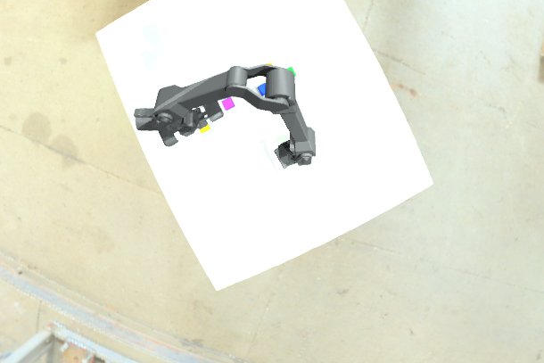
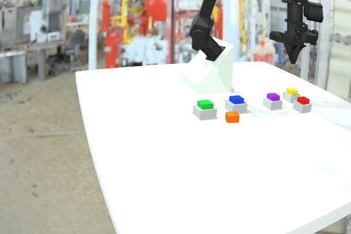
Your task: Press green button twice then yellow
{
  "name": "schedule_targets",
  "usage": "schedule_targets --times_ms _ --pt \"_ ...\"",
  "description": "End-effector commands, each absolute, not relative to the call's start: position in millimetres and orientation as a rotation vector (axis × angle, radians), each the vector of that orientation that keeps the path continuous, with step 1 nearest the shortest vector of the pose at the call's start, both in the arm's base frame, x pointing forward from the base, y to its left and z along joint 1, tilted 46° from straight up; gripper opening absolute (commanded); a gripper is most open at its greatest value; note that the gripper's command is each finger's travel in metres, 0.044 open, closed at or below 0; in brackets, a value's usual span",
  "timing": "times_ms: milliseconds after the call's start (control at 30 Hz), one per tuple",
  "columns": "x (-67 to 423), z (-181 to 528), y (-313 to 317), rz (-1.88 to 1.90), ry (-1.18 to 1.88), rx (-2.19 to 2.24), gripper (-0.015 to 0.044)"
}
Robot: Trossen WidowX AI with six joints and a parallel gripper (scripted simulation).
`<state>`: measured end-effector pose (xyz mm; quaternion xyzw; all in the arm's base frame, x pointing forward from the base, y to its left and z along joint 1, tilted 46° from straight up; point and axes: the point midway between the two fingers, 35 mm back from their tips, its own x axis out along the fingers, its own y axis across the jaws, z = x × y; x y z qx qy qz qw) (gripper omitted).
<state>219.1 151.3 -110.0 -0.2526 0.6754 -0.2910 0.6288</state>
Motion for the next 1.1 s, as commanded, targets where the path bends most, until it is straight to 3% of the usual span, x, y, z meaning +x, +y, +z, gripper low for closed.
schedule_targets --times_ms 0,233,1067 --pt "219 -116 157 -0.680 1.539 -0.549 0.0020" --pt "214 -160 113 -0.682 1.538 -0.550 0.0020" --pt "211 -182 91 -0.683 1.537 -0.551 0.0020"
